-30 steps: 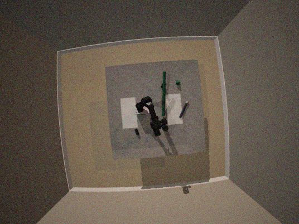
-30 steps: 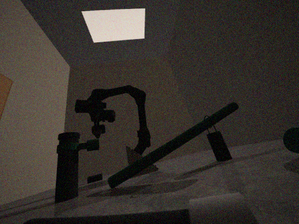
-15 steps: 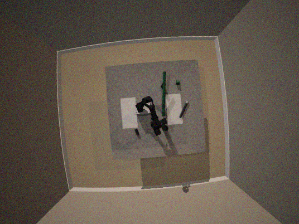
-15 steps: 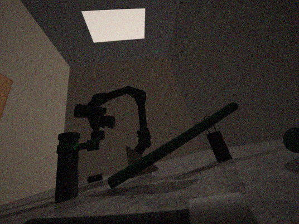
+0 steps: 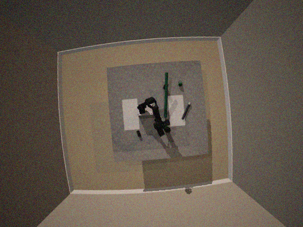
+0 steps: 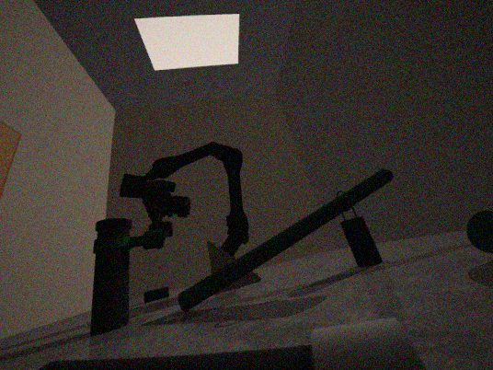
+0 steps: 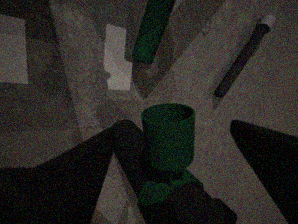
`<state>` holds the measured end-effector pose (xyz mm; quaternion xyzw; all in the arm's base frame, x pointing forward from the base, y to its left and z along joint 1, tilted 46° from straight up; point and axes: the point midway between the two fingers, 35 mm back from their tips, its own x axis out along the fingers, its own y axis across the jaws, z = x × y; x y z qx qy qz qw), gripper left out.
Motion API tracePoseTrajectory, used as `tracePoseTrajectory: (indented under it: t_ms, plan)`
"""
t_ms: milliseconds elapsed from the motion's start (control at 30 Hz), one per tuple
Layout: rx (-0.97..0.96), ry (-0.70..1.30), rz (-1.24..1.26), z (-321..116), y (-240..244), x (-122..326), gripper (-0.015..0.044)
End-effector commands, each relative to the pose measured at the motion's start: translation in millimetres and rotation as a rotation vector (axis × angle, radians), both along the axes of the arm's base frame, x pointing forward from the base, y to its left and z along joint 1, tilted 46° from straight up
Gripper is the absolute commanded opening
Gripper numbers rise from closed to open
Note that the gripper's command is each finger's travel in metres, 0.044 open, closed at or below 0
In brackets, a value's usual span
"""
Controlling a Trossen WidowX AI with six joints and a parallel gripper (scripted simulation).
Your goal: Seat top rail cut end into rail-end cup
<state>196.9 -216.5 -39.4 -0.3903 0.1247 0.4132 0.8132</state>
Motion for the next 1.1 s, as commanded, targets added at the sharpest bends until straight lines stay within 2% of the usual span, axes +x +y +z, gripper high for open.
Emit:
tracePoseTrajectory:
  t_ms: [0,733,1067]
  plan:
    - [0.009,0.0,-0.005,-3.1,4.9,4.0,0.044]
    - [0.013,-0.006,-0.003,-19.2,27.3,25.2,0.044]
    - [0.013,-0.006,-0.003,-19.4,27.5,25.4,0.0177]
